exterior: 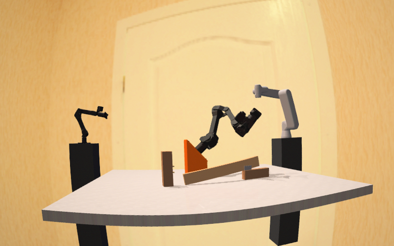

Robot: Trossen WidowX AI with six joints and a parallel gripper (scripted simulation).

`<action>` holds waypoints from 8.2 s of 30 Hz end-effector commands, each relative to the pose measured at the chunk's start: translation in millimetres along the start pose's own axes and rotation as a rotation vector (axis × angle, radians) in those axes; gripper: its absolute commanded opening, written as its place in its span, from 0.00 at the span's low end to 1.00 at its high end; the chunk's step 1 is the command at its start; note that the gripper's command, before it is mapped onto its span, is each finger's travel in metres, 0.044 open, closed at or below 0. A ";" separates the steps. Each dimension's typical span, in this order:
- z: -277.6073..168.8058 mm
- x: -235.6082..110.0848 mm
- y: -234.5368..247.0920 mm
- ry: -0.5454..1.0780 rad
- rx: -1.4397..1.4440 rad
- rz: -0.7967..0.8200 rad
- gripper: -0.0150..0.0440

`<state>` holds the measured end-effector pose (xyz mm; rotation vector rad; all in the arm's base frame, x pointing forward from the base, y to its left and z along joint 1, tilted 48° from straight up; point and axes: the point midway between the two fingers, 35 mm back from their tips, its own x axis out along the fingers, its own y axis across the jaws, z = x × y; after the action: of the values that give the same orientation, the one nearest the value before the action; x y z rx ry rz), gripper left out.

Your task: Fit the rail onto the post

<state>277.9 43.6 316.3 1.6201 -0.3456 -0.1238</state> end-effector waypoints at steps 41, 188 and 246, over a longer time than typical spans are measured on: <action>53.3 8.1 -339.3 2.143 -1.900 0.418 1.00; 29.1 -28.3 -389.9 2.029 -1.664 1.119 0.25; 48.1 -19.3 -369.7 2.030 -1.666 1.119 0.25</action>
<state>296.0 23.4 -61.2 -0.6973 0.4787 1.5485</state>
